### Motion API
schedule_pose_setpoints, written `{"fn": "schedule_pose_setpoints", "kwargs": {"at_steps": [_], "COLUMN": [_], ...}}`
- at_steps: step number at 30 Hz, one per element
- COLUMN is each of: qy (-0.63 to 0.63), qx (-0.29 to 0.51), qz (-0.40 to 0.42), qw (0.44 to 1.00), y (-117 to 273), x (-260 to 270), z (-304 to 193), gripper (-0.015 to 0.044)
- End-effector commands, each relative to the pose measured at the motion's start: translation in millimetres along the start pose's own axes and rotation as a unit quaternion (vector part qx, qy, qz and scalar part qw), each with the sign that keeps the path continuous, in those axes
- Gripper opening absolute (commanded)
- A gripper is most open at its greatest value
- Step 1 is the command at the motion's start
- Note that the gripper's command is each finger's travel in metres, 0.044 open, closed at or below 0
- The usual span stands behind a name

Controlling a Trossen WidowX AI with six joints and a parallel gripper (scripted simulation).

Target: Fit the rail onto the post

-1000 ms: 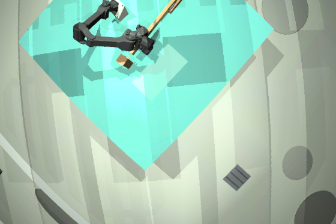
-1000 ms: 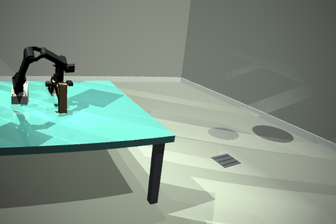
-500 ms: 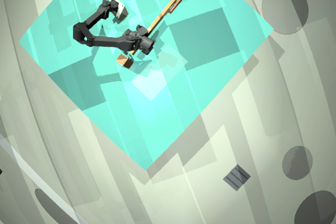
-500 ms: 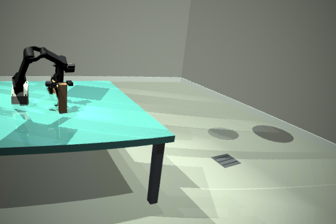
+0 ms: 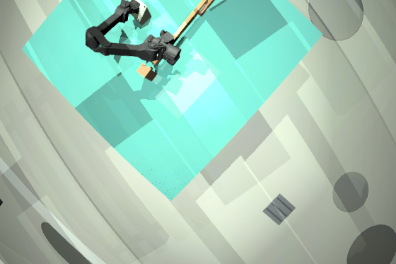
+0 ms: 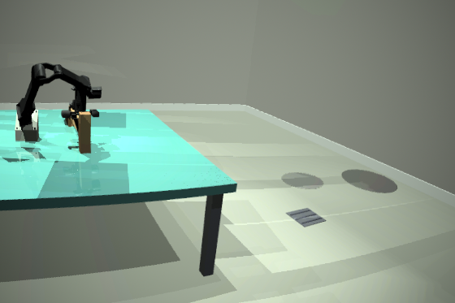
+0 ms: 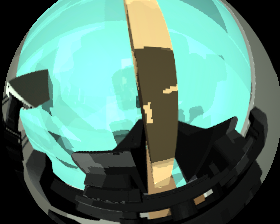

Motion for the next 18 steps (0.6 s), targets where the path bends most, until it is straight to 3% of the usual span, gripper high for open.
{"fn": "schedule_pose_setpoints", "kwargs": {"at_steps": [1,18], "qy": [0.001,0.001], "qx": [0.002,0.002], "qz": [-0.002,-0.002], "qw": [1.0,1.0], "y": [0.4,2.1], "x": [0.0,0.6], "z": [-2.1,-7.2], "gripper": [0.0,0.0]}}
Point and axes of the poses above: the point midway between the two fingers, 35 mm back from their tips, its own y axis back along the fingers, its own x axis across the jaws, z = x × y, the point moved 3 cm from there along y, back along the fingers, and after that the axes turned 10 degrees about y, right-handed, at the moved point
